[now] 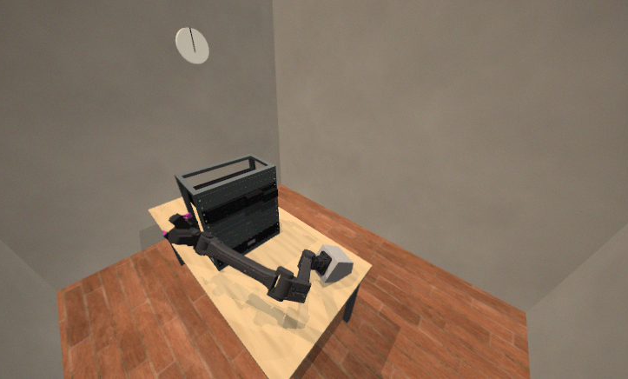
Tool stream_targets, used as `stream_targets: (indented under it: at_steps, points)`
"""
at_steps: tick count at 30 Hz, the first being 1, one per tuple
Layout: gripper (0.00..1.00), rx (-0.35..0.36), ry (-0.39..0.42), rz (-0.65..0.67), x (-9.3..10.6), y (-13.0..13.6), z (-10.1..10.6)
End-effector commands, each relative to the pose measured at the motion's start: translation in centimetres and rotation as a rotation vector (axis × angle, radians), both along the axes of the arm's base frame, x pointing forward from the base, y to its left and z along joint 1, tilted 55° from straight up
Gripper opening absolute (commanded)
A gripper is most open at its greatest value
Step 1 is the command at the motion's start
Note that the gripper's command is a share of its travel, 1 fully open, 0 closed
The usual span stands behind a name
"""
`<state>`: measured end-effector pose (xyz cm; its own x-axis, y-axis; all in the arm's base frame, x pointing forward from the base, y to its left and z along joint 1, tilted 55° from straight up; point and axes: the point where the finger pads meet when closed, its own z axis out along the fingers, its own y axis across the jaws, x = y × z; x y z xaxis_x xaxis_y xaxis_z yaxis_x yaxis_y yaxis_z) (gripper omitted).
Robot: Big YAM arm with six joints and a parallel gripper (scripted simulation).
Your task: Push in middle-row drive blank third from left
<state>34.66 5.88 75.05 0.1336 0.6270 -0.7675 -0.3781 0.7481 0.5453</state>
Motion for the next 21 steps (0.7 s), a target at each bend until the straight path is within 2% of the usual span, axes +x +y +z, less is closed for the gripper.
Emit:
stream_targets:
  at_steps: [1,6,9,11,13,16,17,21]
  points:
    - [1.0,-0.063,-0.096,-0.061,-0.4,-1.8,3.3]
    - [1.0,-0.145,-0.174,-0.153,-0.8,-4.4,4.7]
    - [1.0,-0.145,-0.174,-0.153,-0.8,-4.4,4.7]
    - [1.0,-0.205,-0.224,-0.216,-1.2,-6.1,5.5]
    - [1.0,-0.205,-0.224,-0.216,-1.2,-6.1,5.5]
    - [1.0,-0.267,-0.27,-0.281,-1.7,-7.8,6.3]
    - [1.0,-0.27,-0.23,-0.312,-0.1,-9.2,4.0]
    - [1.0,-0.287,-0.219,-0.456,0.5,-14.4,2.2]
